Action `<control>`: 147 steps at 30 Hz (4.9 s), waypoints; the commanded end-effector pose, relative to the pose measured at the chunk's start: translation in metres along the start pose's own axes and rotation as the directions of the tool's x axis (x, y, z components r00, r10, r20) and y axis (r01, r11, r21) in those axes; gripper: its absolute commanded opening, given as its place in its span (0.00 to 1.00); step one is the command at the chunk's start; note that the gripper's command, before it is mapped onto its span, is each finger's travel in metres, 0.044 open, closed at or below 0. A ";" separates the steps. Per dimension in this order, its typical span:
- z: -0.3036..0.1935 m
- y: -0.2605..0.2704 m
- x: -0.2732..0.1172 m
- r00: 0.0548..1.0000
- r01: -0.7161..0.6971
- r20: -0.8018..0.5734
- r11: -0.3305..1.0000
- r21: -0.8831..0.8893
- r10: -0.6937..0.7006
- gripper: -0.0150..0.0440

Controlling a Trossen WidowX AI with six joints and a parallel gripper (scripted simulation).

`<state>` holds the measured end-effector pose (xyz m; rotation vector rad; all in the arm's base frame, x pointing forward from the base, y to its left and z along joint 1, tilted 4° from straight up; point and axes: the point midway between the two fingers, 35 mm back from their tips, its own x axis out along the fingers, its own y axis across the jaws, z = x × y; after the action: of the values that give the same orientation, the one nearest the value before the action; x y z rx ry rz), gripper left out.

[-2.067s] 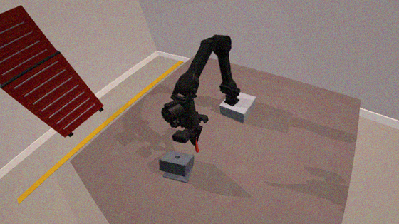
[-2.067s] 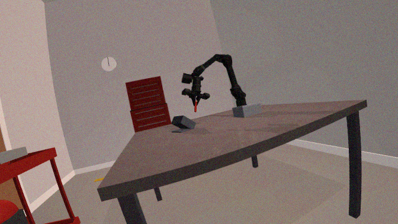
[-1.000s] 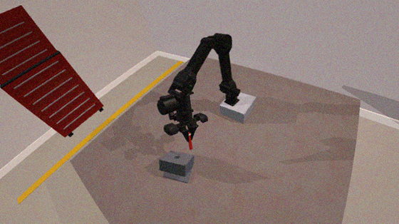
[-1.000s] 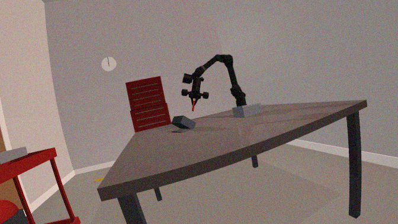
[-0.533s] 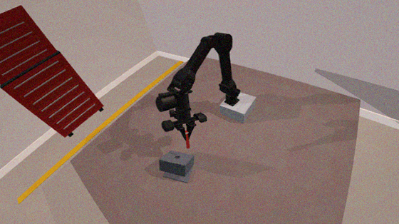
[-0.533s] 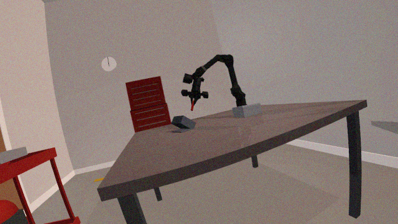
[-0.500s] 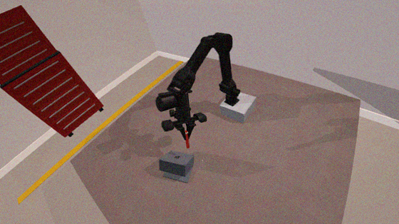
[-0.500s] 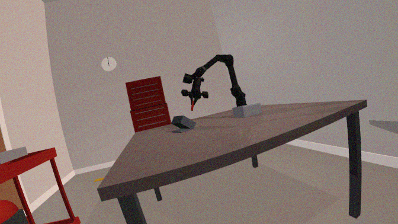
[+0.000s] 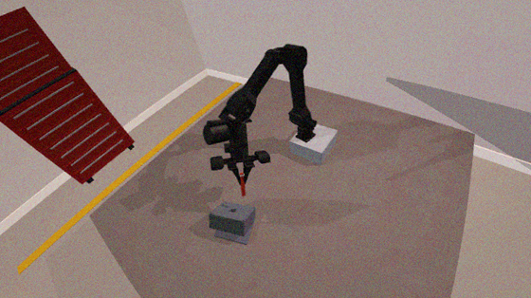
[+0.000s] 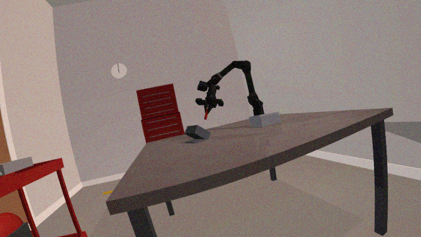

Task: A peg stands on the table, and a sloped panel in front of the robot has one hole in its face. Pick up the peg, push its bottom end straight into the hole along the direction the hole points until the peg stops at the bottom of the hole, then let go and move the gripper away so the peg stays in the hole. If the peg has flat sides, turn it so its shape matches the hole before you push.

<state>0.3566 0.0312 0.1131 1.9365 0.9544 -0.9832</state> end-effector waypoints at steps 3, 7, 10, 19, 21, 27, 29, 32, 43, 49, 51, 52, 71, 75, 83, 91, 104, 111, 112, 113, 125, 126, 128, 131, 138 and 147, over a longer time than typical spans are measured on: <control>0.005 0.001 -0.001 1.000 -0.008 -0.011 0.996 0.086 0.009 0.25; 0.008 0.003 -0.003 1.000 -0.016 -0.016 0.991 0.133 0.019 0.25; 0.010 0.004 -0.004 0.999 -0.022 -0.019 0.985 0.169 0.026 0.25; 0.015 0.008 -0.008 0.998 -0.039 -0.029 0.961 0.274 0.049 0.25; 0.017 0.009 -0.009 0.998 -0.043 -0.031 0.954 0.297 0.054 0.25; 0.020 0.011 -0.010 0.997 -0.049 -0.036 0.937 0.345 0.065 0.25; 0.020 0.012 -0.009 0.997 -0.050 -0.036 0.934 0.354 0.067 0.25; 0.021 0.014 -0.004 0.997 -0.053 -0.038 0.926 0.373 0.072 0.25; 0.024 0.021 0.014 0.995 -0.062 -0.045 0.891 0.451 0.092 0.25; 0.027 0.023 0.023 0.993 -0.065 -0.049 0.868 0.492 0.103 0.25; 0.028 0.024 0.026 0.993 -0.066 -0.051 0.860 0.505 0.106 0.25; 0.028 0.025 0.028 0.993 -0.067 -0.051 0.856 0.512 0.108 0.25; 0.030 0.027 0.040 0.991 -0.070 -0.054 0.833 0.549 0.118 0.25; 0.029 0.028 0.045 0.991 -0.069 -0.055 0.833 0.549 0.118 0.25; 0.029 0.029 0.055 0.991 -0.069 -0.056 0.833 0.549 0.119 0.25; 0.027 0.029 0.055 0.991 -0.066 -0.062 0.837 0.543 0.118 0.25; 0.028 0.029 0.055 0.991 -0.066 -0.062 0.837 0.543 0.118 0.25; 0.029 0.028 0.057 0.991 -0.066 -0.062 0.837 0.543 0.118 0.25; 0.029 0.028 0.057 0.991 -0.066 -0.062 0.837 0.543 0.118 0.25; 0.029 0.028 0.057 0.991 -0.066 -0.062 0.837 0.543 0.118 0.25; 0.030 0.027 0.062 0.991 -0.066 -0.062 0.837 0.543 0.118 0.25; 0.030 0.027 0.063 0.991 -0.066 -0.062 0.837 0.543 0.118 0.25; 0.029 0.028 0.064 0.991 -0.066 -0.062 0.837 0.543 0.118 0.25; 0.029 0.028 0.065 0.991 -0.066 -0.062 0.837 0.543 0.118 0.25; 0.029 0.029 0.069 0.991 -0.066 -0.062 0.837 0.543 0.118 0.25; 0.029 0.031 0.073 0.991 -0.066 -0.063 0.837 0.543 0.118 0.25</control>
<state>0.4022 0.0133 0.0480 2.4872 0.6710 -1.2052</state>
